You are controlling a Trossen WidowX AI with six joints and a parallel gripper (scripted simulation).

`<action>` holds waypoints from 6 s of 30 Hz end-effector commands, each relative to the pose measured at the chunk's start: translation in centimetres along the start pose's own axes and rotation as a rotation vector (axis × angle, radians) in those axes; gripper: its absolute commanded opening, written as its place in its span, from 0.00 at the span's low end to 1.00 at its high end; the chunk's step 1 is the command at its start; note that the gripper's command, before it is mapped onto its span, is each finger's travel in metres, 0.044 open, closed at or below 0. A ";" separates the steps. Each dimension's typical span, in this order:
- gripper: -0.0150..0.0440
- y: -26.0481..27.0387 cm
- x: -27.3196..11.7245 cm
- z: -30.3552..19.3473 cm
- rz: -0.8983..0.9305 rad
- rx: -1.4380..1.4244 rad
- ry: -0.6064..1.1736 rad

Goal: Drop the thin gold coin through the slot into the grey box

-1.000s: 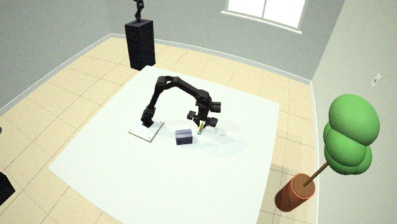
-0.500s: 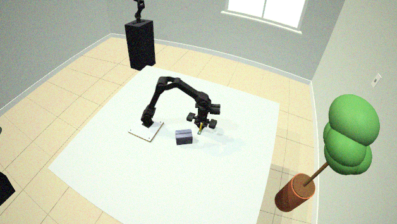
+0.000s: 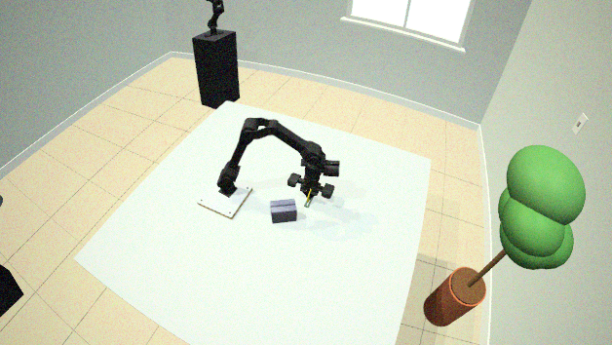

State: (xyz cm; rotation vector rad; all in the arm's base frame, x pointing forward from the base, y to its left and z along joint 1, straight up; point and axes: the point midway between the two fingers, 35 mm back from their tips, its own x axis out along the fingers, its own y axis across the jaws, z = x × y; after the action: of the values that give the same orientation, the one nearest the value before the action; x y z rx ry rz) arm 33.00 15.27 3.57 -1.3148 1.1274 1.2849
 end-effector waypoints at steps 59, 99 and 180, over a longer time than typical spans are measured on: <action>0.25 -0.4 -9.4 0.6 -0.003 0.733 -0.008; 0.25 1.3 -9.7 -4.7 -0.003 1.025 -0.003; 0.25 6.7 -8.9 -12.6 -0.001 1.026 0.009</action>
State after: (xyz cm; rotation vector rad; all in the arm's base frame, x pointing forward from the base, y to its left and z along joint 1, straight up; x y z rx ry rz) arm 27.83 1.88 12.56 -0.5384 1.4855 0.5170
